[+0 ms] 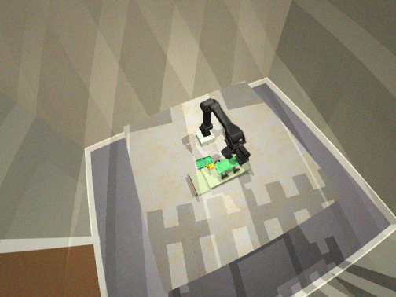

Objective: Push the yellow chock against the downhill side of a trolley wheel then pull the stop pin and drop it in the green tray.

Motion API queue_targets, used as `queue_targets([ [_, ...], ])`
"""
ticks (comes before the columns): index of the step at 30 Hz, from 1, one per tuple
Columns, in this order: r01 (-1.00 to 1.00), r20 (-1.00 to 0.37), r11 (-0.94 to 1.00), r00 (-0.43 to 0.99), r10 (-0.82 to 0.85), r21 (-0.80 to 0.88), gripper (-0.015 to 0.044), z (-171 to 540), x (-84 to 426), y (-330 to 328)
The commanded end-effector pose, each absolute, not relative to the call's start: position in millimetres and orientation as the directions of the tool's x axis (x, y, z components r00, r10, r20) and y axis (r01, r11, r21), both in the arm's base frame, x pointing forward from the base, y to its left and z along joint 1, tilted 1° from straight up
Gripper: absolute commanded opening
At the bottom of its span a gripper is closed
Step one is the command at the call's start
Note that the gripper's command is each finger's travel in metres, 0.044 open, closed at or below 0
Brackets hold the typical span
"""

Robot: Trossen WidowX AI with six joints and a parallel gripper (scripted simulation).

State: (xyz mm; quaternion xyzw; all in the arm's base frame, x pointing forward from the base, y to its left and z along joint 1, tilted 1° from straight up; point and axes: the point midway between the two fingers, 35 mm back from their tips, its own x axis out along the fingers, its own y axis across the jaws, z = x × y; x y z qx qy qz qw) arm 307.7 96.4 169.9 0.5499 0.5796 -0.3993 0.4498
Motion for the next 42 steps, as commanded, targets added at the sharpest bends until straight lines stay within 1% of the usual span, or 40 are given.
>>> queue_targets([
  [1, 0.997, -0.959, 0.069, 0.006, 0.284, 0.026, 0.0190, 166.9, 307.4, 98.8],
  [42, 0.997, -0.958, 0.069, 0.006, 0.285, 0.026, 0.0190, 115.8, 308.5, 113.4],
])
